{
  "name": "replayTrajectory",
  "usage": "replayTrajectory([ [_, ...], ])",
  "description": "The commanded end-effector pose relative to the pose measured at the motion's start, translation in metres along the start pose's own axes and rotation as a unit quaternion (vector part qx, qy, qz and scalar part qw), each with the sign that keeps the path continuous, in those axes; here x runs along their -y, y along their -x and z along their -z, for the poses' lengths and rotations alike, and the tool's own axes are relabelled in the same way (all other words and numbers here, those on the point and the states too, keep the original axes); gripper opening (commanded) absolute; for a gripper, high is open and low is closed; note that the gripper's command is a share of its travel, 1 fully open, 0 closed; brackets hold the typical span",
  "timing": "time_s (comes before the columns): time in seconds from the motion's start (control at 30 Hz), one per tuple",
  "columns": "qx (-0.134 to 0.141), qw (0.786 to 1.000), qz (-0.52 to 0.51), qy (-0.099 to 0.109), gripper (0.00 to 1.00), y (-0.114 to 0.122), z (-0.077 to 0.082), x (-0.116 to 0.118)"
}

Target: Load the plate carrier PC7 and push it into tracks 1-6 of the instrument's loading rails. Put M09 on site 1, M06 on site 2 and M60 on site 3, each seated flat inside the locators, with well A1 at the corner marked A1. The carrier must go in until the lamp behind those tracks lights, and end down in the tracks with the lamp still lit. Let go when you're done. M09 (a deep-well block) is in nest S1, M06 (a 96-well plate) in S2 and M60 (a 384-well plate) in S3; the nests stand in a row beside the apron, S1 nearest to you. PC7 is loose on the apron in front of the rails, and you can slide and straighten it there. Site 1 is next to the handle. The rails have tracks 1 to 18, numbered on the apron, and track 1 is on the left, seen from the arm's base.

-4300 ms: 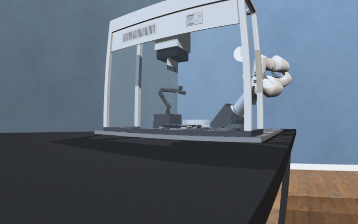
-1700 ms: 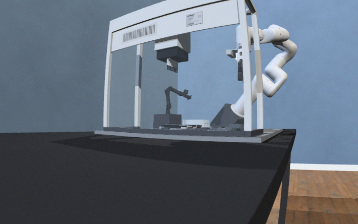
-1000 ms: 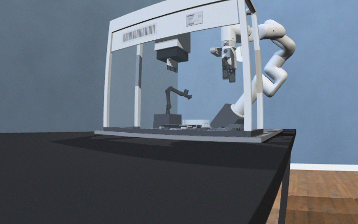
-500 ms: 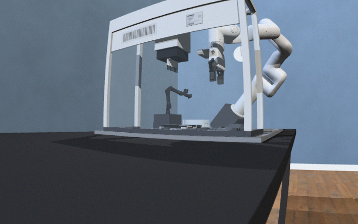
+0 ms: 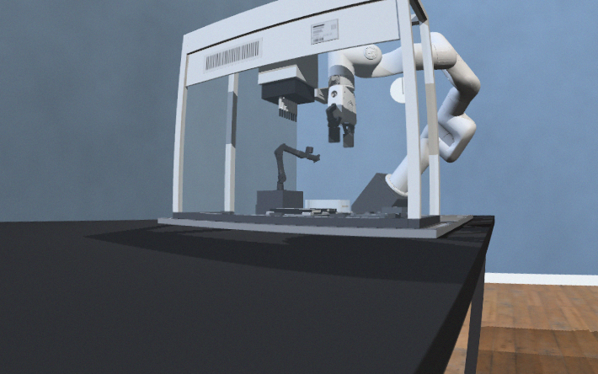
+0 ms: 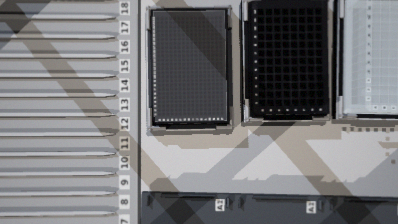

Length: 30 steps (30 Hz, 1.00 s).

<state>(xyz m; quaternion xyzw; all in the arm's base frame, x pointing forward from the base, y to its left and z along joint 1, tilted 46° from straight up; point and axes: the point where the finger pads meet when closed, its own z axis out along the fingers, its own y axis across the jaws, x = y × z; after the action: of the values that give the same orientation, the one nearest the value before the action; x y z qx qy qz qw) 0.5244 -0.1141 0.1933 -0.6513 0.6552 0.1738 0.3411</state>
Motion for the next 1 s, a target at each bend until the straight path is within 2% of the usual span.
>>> replayTrajectory([
  [0.0, 0.0, 1.0, 0.001, -0.003, 1.0, -0.016, -0.004, 0.009],
  [0.13, 0.001, 1.0, 0.003, -0.003, 1.0, -0.03, -0.012, 0.015],
  [0.2, 0.001, 1.0, 0.003, -0.003, 1.0, -0.03, -0.012, 0.015],
  [0.7, 0.003, 1.0, 0.008, -0.003, 1.0, -0.09, -0.047, 0.033],
  [0.77, 0.003, 1.0, 0.008, -0.003, 1.0, -0.09, -0.047, 0.033],
  [0.97, 0.005, 1.0, 0.011, -0.002, 1.0, -0.114, -0.063, 0.037],
])
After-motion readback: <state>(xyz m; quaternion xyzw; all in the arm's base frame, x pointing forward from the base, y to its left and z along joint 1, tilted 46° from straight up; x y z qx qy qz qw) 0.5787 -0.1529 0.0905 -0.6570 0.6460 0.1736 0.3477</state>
